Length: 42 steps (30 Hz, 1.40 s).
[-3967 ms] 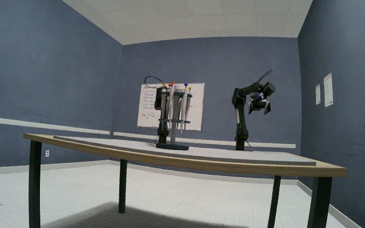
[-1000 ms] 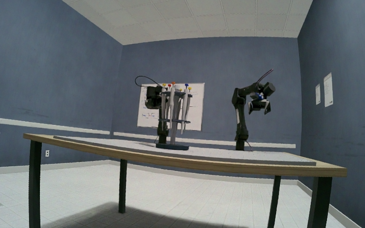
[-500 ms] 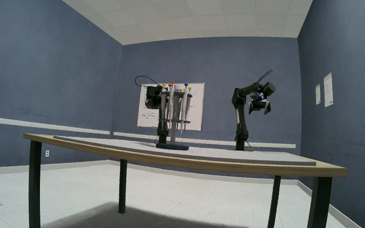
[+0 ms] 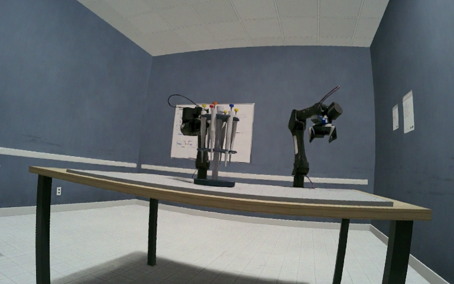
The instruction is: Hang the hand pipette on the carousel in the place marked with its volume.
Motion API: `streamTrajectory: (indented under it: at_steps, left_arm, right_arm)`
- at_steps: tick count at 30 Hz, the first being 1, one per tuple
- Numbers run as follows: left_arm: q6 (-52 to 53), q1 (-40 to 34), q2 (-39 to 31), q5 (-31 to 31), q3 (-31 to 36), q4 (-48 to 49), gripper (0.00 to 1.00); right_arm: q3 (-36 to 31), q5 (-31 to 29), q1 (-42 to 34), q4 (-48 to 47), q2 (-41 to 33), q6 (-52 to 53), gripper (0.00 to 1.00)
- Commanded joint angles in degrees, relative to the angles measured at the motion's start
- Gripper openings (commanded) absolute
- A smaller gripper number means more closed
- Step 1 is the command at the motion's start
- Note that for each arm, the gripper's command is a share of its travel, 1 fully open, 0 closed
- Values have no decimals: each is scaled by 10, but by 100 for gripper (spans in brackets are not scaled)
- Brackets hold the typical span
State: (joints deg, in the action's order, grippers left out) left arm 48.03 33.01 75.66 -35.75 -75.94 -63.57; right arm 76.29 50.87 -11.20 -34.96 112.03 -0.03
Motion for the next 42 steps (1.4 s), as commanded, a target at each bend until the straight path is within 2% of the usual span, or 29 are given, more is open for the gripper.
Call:
streamTrajectory:
  at_steps: [1, 23, 24, 28, 42]
  left_arm:
    - [5, 3, -3, -11, -8, 7, 100]
    - [5, 3, -3, -11, -8, 7, 100]
    - [5, 3, -3, -11, -8, 7, 100]
    - [5, 3, -3, -11, -8, 7, 100]
    - [5, 3, -3, -11, -8, 7, 100]
  right_arm:
    - [19, 15, -4, 2, -18, 1, 12]
    - [19, 15, -4, 2, -18, 1, 12]
    - [33, 39, 10, 7, 12, 2, 12]
    - [89, 133, 28, 17, 53, 6, 12]
    - [104, 144, 18, 31, 40, -1, 12]
